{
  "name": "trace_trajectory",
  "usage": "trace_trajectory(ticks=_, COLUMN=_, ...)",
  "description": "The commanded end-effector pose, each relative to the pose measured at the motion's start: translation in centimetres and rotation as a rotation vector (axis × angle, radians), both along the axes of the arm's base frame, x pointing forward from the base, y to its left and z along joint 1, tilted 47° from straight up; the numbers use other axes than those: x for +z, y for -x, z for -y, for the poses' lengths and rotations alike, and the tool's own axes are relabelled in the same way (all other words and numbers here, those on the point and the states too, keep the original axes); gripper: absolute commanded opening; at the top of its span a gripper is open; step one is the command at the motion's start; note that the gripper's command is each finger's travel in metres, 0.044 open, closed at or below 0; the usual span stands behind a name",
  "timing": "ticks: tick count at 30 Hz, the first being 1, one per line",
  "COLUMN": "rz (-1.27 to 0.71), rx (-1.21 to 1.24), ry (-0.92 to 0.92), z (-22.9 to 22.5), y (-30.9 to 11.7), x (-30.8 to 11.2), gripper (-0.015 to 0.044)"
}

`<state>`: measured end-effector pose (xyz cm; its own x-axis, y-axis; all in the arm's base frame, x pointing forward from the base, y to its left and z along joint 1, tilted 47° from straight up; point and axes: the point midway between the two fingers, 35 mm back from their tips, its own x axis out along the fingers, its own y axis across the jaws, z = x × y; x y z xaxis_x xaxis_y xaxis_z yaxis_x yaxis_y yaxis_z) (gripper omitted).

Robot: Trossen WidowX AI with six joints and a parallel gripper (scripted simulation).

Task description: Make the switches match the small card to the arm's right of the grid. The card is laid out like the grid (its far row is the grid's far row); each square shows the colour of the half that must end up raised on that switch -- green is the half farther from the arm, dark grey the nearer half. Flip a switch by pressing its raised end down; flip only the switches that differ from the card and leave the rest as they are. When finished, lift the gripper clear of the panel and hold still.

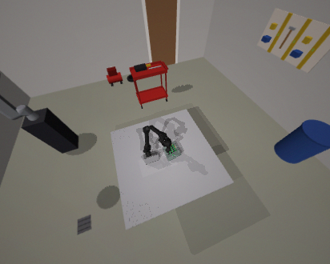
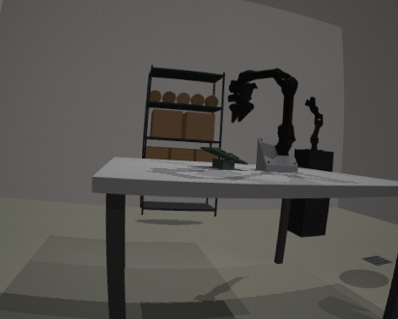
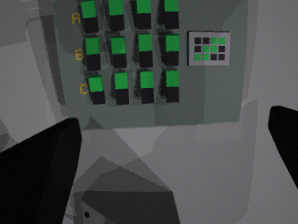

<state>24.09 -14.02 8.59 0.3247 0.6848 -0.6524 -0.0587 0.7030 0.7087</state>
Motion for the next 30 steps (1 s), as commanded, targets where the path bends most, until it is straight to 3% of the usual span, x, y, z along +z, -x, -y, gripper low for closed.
trace_trajectory(ticks=1, rz=-0.001, rx=-0.001, ry=0.001, z=-0.1, y=-0.2, x=0.0, gripper=0.0374)
trace_trajectory(ticks=10, rz=0.004, rx=-0.022, ry=-0.008, z=-9.5, y=-7.0, x=-0.3, gripper=0.0137)
trace_trajectory(ticks=15, rz=0.006, rx=-0.021, ry=-0.015, z=-10.4, y=-7.4, x=-0.2, gripper=0.0006)
trace_trajectory(ticks=19, rz=-0.009, rx=-0.003, ry=-0.015, z=-12.6, y=-8.6, x=-2.2, gripper=0.0000)
trace_trajectory(ticks=30, rz=-0.010, rx=-0.002, ry=-0.016, z=-13.5, y=-9.0, x=-2.9, gripper=0.0000)
